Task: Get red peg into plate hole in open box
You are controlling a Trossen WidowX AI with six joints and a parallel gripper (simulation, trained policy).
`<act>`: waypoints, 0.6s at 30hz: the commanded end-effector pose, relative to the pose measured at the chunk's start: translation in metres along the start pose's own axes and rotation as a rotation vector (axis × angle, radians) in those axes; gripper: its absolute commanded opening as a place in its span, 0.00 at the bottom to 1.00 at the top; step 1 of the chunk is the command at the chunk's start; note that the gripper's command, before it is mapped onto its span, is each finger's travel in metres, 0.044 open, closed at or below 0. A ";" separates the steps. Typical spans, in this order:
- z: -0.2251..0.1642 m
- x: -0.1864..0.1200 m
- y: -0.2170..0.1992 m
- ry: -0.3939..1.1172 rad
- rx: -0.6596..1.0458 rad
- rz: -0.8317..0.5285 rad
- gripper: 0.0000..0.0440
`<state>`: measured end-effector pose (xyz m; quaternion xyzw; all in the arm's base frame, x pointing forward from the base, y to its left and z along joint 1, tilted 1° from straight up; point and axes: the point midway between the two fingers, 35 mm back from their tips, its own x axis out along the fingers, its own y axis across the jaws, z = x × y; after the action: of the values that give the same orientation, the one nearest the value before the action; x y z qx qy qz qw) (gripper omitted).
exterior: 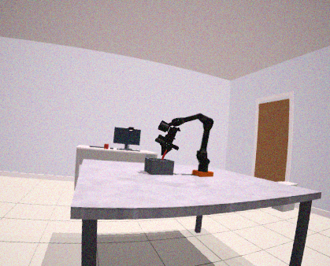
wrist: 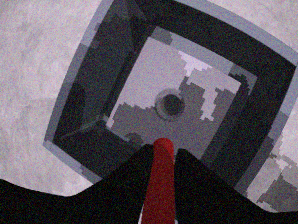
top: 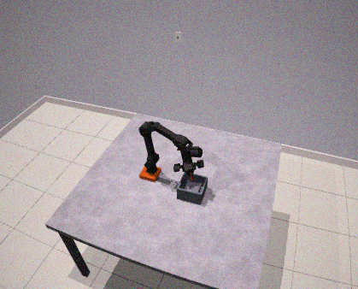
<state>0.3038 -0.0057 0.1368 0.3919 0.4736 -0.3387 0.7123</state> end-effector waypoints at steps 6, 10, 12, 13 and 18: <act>0.015 0.018 0.001 0.022 0.020 -0.018 0.02; 0.018 0.030 0.001 0.038 0.023 -0.036 0.03; 0.019 0.036 0.000 0.046 0.020 -0.047 0.03; 0.019 0.040 -0.001 0.050 0.018 -0.054 0.03; 0.021 0.055 -0.003 0.066 -0.002 -0.083 0.22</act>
<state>0.3255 -0.0293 0.0952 0.3861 0.5064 -0.3558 0.6840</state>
